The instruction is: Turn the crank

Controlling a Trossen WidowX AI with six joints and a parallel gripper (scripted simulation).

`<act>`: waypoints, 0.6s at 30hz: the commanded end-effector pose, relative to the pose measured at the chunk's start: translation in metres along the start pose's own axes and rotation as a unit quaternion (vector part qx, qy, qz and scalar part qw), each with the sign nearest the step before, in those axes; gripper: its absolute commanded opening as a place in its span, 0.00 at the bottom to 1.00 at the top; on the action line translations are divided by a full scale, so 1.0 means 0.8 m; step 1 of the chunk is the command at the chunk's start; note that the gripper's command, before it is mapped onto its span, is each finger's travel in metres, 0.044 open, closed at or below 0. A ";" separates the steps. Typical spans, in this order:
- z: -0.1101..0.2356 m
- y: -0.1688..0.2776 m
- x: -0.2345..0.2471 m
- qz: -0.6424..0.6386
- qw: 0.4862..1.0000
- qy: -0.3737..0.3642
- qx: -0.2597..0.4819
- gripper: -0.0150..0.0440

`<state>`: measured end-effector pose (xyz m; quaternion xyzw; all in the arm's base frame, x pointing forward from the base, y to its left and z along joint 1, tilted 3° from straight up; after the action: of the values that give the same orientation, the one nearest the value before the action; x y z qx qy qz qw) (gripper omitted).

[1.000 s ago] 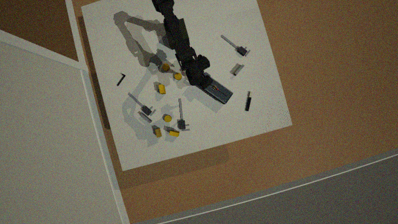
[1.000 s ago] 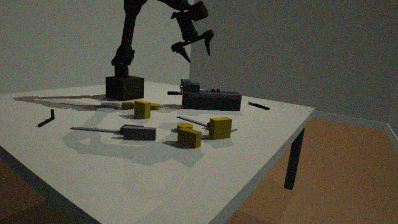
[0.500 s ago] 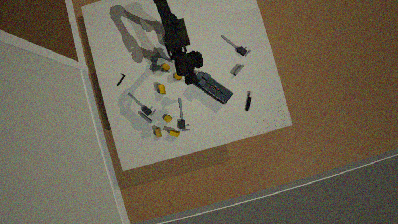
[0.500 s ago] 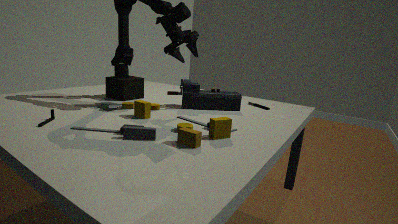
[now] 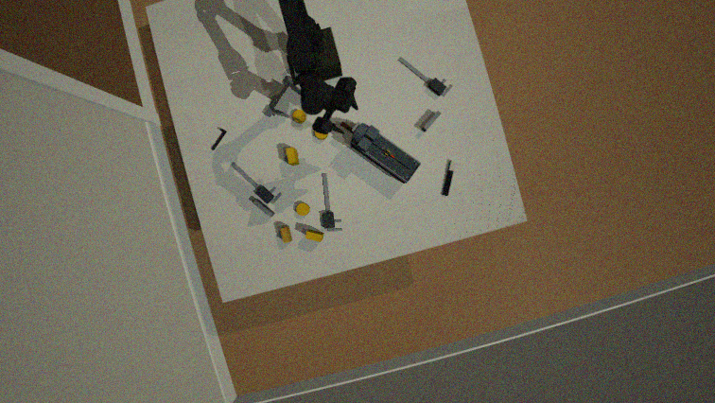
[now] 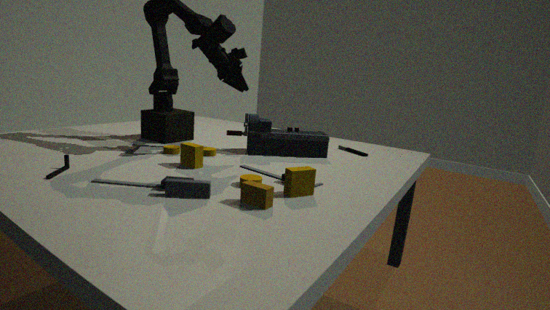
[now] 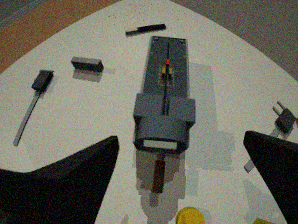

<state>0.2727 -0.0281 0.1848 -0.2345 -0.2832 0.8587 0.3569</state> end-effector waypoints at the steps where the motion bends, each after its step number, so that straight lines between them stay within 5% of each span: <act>1: 0.005 0.013 0.010 -0.059 0.998 0.010 -0.017 1.00; 18: -0.052 0.061 0.015 -0.071 0.997 0.011 -0.020 1.00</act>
<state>0.2667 -0.0337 0.1352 -0.2358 -0.3095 0.8233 0.4133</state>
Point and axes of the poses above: the point midway between the two fingers, 35 mm back from their tips, its own z axis back along the fingers, its own x axis across the jaws, y = z × x, the point moved 7 cm from there along z, back along the fingers, and after that the axes turned 5 degrees about z, right-handed, at the moved point
